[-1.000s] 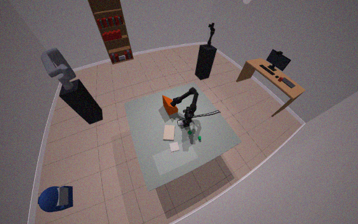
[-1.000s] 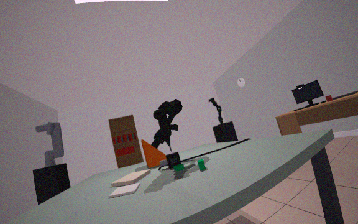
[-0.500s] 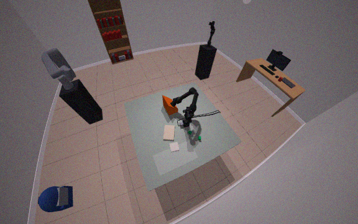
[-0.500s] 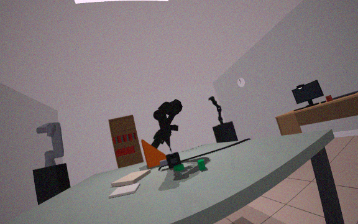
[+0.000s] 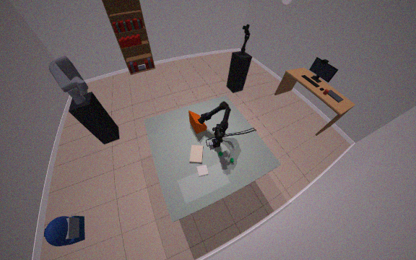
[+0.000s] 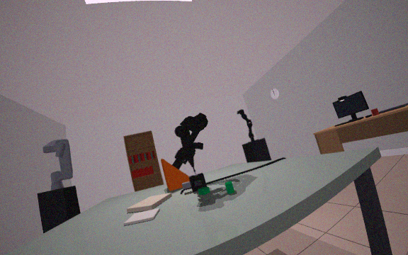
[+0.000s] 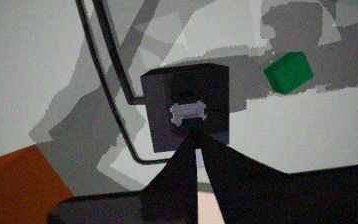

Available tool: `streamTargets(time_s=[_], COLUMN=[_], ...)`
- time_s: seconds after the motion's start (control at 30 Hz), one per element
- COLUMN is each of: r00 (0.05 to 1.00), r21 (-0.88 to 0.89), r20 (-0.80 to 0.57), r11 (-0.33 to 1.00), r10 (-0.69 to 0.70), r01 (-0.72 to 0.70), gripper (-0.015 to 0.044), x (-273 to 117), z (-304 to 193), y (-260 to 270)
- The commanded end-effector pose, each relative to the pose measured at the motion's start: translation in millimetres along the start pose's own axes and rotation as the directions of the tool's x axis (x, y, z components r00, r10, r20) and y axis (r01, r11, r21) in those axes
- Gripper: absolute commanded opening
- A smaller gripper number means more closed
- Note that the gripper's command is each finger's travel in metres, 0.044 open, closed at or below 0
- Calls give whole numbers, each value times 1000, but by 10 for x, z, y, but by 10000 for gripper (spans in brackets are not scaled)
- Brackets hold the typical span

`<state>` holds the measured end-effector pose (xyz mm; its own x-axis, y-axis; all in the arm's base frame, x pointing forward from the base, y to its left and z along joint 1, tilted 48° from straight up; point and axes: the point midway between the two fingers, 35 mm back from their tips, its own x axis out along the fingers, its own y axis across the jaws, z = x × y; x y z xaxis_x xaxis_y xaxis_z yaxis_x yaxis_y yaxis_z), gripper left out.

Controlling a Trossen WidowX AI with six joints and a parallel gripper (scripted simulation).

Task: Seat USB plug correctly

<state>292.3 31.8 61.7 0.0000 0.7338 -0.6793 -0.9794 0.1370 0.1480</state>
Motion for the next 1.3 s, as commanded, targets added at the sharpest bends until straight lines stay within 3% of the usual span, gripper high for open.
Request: streamTargets(time_s=[0.0,1.27], r00=[1000,1000], r21=[2,2], r20=[4,4], r11=[1000,1000], r10=[3,3], r01=[-3,-3], gripper=[0,0], x=[15,60], z=[-2,-1], y=[9,10])
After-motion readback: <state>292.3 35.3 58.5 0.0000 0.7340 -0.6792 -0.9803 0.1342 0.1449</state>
